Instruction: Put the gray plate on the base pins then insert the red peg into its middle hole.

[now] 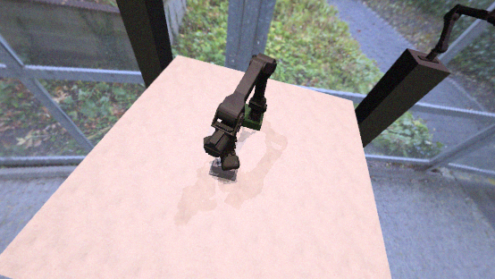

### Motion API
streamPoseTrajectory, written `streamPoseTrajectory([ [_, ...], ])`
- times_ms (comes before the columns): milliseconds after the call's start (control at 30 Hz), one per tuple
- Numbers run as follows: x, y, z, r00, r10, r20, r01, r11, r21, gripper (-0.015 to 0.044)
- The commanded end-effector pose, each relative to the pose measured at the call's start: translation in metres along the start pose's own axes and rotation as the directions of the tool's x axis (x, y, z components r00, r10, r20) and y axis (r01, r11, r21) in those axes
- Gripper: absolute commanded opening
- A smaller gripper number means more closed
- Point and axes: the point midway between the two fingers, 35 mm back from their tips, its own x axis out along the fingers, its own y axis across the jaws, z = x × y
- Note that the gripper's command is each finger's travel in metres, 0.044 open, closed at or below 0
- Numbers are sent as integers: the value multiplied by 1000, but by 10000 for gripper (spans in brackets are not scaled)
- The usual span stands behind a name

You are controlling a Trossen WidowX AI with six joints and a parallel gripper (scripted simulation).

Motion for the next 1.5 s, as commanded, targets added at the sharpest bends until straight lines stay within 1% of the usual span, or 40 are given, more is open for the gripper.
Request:
streamPoseTrajectory([
  [0, 0, 0, 2, 1000, -4, 2, 4, 1000, -5, 0],
  [800, 0, 0, 2, 1000, 1, 1, -1, 1000, -1, 0],
  [1233, 17, 2, 3, 1000, -3, 2, 3, 1000, -5, 0],
  [1467, 17, 2, 3, 1000, -2, 2, 2, 1000, -5, 0],
])
